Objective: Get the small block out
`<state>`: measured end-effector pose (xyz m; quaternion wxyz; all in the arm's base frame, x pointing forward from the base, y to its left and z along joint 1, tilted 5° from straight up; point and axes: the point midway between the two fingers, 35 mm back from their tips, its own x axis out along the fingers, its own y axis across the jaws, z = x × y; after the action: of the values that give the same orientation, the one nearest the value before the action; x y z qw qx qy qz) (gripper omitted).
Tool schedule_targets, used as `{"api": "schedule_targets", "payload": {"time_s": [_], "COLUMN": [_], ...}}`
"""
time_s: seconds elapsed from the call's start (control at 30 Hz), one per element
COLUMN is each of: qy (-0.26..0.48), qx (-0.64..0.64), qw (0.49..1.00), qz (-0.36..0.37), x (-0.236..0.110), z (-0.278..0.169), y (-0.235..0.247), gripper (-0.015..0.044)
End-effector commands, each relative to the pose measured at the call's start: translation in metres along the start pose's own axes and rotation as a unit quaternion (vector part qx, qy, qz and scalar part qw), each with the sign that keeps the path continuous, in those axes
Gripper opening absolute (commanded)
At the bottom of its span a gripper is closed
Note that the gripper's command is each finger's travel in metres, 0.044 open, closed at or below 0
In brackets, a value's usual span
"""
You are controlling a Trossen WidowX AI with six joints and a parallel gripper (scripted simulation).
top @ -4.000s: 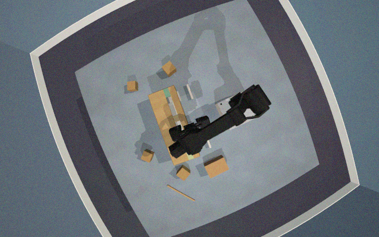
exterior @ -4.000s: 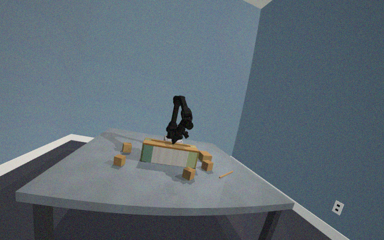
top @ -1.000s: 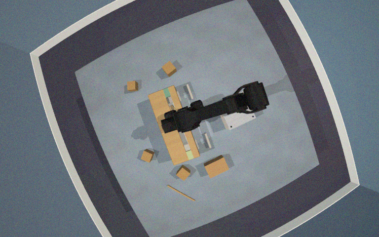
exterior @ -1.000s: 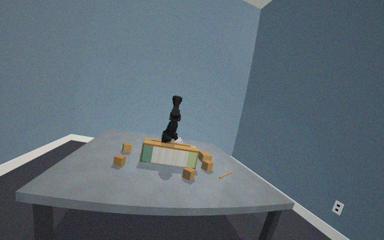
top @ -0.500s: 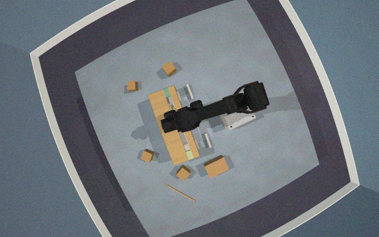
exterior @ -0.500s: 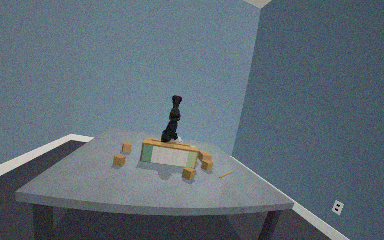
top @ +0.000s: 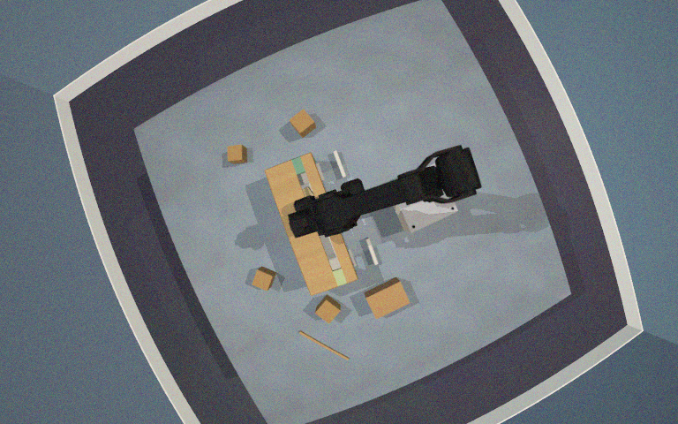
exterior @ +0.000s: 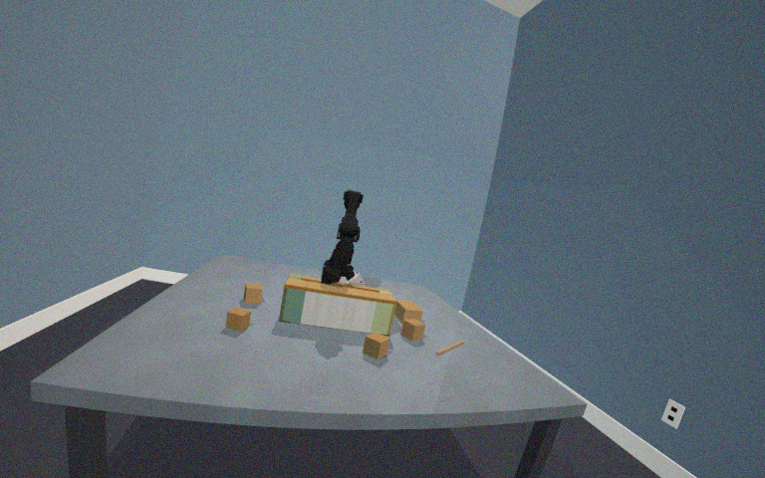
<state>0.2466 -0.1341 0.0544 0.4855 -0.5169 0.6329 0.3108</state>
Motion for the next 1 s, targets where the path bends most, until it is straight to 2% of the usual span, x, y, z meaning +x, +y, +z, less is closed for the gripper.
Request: {"api": "schedule_targets", "payload": {"time_s": [0.0,0.97], "qy": [0.002,0.003], "qx": [-0.001,-0.001], "qw": [1.0,1.0], "qz": [-0.001,-0.001], "x": [0.001,0.01], "z": [-0.004,-0.032], "y": [0.0,-0.001], "gripper": [0.04,0.04]}}
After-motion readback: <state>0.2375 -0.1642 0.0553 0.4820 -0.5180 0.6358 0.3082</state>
